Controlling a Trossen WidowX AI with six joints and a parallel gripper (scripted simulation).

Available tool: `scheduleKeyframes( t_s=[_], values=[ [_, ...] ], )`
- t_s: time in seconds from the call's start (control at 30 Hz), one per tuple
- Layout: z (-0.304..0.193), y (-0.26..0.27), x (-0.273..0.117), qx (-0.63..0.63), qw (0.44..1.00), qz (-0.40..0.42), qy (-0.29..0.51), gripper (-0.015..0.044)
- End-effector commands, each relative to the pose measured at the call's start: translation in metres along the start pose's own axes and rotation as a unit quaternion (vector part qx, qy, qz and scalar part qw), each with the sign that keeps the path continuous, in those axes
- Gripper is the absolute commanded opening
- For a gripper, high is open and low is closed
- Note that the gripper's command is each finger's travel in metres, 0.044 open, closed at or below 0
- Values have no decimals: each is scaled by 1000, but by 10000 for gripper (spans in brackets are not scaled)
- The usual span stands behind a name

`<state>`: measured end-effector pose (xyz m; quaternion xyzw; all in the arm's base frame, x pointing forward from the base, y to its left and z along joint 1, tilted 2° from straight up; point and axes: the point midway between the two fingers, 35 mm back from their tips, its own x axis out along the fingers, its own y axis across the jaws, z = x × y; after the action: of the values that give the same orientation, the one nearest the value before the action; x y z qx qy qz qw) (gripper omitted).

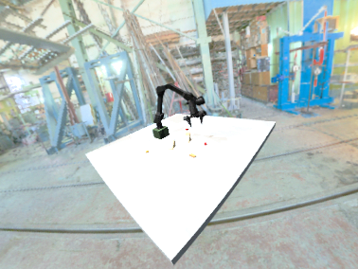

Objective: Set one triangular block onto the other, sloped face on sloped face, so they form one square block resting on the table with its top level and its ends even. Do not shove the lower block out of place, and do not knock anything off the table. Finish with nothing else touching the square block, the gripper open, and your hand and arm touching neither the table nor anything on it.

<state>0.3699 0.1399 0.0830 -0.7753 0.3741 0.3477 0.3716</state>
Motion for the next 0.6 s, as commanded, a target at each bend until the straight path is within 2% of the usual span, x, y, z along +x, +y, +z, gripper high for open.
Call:
scheduleKeyframes(
  t_s=[0.0,0.57],
  values=[
    [8,67,-4,-81,992,92,-32,440],
    [10,80,6,-93,989,108,-37,440]
  ],
)
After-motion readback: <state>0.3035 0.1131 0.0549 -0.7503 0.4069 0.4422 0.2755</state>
